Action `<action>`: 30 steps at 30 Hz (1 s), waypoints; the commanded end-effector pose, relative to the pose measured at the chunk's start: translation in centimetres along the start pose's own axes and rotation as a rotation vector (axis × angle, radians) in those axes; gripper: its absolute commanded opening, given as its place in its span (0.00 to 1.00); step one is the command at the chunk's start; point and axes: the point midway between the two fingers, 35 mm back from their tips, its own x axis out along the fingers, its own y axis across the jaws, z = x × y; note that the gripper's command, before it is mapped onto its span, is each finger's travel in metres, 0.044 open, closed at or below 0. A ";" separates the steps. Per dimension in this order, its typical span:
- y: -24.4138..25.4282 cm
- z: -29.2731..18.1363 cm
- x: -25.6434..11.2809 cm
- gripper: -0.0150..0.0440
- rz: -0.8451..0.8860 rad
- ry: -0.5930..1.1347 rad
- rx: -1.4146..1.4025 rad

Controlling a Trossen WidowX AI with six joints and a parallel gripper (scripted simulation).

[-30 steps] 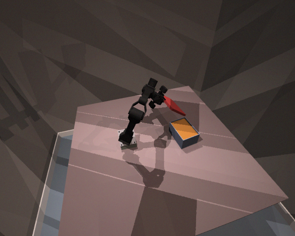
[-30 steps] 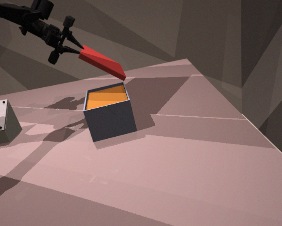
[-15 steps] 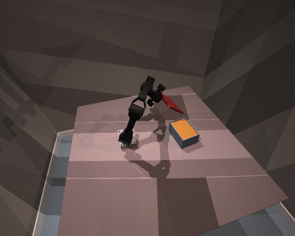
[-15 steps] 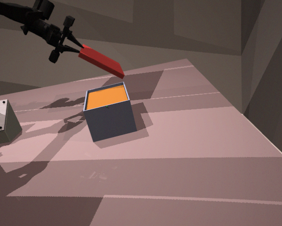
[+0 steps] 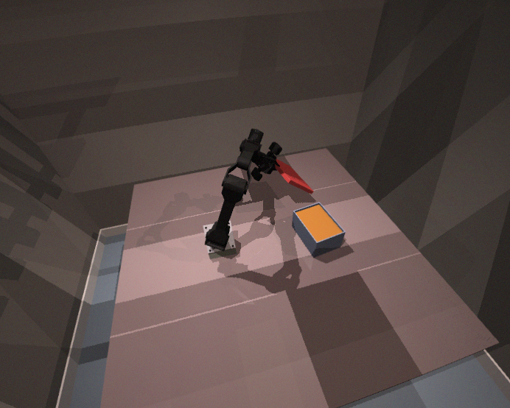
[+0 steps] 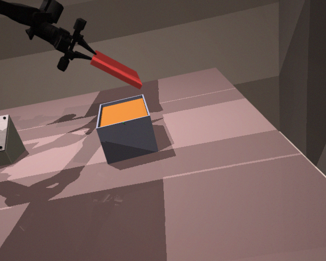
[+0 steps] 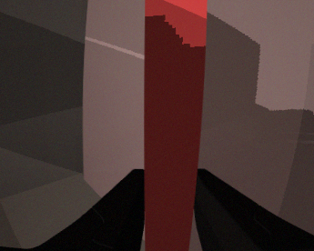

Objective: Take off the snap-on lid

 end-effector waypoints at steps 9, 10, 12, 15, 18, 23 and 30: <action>0.5 -2.4 -0.6 0.25 0.015 0.001 0.016; 0.5 -2.6 -0.6 0.25 0.015 0.001 0.016; 0.4 -3.0 -0.6 0.25 0.015 0.002 0.016; 0.4 -3.6 -0.7 0.25 0.015 0.002 0.017; 0.4 -4.2 -0.8 0.25 0.015 0.002 0.017; 0.3 -5.2 -0.9 0.25 0.015 0.003 0.017; 0.3 -6.3 -1.0 0.25 0.015 0.004 0.018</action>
